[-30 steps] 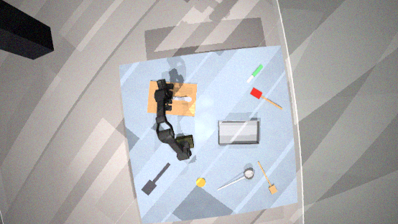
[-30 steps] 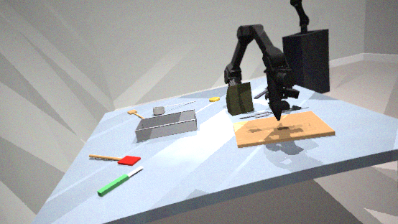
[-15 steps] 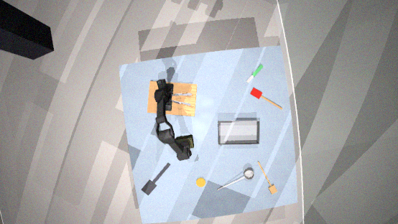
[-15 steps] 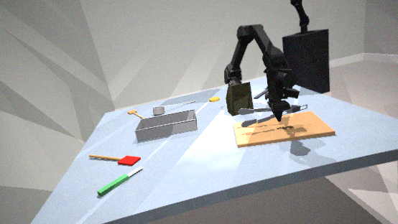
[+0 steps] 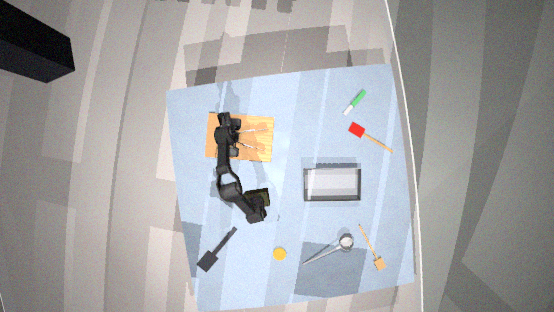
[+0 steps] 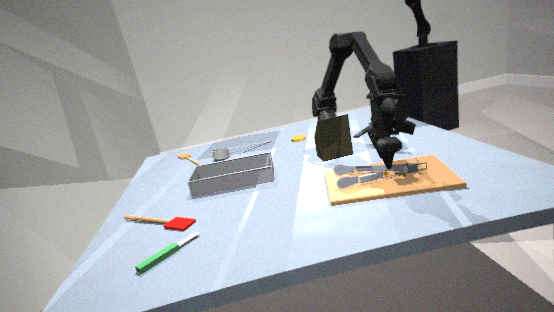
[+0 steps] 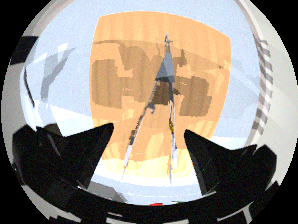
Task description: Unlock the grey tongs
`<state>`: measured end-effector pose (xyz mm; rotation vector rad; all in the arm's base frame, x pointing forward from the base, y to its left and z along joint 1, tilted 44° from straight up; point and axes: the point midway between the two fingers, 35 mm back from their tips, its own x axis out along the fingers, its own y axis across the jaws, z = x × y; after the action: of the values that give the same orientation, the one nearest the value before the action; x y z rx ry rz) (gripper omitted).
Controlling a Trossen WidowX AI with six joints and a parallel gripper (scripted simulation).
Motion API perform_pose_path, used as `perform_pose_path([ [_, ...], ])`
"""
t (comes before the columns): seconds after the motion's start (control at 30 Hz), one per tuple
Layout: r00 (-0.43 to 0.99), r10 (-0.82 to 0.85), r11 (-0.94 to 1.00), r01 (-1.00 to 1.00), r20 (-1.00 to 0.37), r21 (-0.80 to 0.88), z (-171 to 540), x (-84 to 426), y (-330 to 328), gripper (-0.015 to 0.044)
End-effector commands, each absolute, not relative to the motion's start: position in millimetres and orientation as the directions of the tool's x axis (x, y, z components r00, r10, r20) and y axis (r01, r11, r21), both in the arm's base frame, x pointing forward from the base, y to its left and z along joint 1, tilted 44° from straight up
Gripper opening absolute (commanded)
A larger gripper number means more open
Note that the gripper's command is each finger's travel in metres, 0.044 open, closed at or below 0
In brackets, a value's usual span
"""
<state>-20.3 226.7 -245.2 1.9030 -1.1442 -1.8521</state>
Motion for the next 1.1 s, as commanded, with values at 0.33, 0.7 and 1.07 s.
perform_pose_path([
  [0.33,-0.125,-0.665,-0.663,-0.355,-0.736,0.659,-80,-58,203,0.0440],
  [0.7,-0.123,-0.664,-0.665,-0.354,-0.737,0.658,-66,-56,216,0.0440],
  [1.07,-0.120,-0.664,-0.667,-0.351,-0.738,0.657,-44,-50,236,0.0440],
])
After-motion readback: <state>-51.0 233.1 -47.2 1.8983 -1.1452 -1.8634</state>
